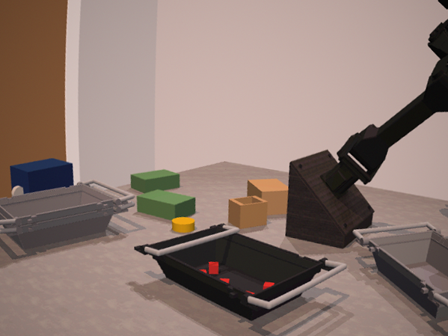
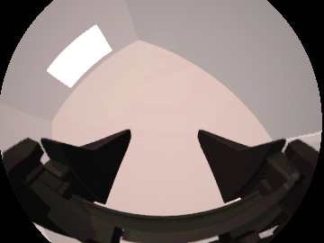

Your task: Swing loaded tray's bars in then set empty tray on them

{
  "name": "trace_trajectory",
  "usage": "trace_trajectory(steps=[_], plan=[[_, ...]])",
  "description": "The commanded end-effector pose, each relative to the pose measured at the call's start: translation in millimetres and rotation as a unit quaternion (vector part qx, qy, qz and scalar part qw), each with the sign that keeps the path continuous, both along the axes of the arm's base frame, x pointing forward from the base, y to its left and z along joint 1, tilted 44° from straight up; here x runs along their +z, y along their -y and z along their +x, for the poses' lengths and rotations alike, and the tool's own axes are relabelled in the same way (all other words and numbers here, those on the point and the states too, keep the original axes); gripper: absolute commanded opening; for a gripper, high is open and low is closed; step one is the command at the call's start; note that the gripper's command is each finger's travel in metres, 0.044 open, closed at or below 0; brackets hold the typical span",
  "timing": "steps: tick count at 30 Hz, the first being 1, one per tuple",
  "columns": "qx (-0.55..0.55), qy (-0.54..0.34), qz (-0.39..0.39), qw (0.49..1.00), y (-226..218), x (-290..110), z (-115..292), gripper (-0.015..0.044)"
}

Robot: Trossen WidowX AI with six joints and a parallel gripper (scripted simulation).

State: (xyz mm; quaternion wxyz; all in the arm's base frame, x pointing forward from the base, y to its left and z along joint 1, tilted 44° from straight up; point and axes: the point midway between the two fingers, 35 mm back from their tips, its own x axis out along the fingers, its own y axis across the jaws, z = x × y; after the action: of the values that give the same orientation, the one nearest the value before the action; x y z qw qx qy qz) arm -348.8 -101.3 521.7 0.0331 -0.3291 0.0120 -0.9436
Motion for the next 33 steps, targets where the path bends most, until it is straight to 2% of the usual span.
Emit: trace_trajectory(steps=[1,8,12,17,21,27,33], plan=[[0.0,0.0,0.0,1.0,0.0,0.0,0.0,0.0374],[0.002,0.002,0.003,1.0,2.4,-0.7,-0.3,0.019],[0.038,0.029,0.071,0.996,51.9,-15.0,-2.4,0.0089],[0.099,0.052,0.177,0.978,127.0,-39.0,9.3,0.0089],[0.153,0.052,0.266,0.95,184.7,-59.8,33.5,0.0089],[0.236,0.024,0.393,0.888,262.1,-93.4,90.3,0.0089],[0.308,-0.029,0.493,0.813,316.5,-124.7,158.5,0.0089]])
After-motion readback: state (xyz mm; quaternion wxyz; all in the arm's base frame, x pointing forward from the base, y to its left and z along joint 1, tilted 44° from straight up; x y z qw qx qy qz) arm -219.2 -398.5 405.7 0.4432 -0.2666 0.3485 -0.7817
